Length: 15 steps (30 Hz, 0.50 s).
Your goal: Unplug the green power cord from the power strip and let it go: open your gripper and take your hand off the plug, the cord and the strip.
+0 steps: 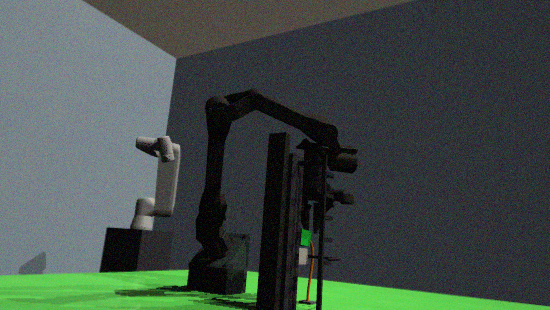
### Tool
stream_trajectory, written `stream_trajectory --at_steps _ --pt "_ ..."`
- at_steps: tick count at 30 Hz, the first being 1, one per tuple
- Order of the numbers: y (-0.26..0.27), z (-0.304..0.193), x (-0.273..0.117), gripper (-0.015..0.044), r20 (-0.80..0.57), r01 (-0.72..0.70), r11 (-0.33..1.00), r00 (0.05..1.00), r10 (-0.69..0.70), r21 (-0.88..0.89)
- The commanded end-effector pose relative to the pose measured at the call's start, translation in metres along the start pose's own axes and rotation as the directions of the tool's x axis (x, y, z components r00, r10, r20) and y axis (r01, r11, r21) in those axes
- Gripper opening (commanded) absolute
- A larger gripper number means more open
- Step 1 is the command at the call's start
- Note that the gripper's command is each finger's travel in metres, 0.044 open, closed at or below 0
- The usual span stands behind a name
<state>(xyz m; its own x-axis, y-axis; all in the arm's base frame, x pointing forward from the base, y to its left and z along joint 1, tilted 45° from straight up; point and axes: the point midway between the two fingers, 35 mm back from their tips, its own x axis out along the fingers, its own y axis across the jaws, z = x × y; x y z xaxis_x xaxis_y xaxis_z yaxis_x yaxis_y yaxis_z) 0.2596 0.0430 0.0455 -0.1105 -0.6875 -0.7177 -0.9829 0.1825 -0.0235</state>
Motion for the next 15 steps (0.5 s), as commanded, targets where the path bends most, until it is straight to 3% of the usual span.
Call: stream_trajectory --at_steps 1,15 --pt "-0.0003 -0.0017 0.0008 0.0160 -0.003 0.002 1.000 1.000 -0.002 0.003" --pt "0.0006 -0.0009 -0.0085 0.0160 -0.004 0.016 1.000 1.000 -0.016 -0.019"
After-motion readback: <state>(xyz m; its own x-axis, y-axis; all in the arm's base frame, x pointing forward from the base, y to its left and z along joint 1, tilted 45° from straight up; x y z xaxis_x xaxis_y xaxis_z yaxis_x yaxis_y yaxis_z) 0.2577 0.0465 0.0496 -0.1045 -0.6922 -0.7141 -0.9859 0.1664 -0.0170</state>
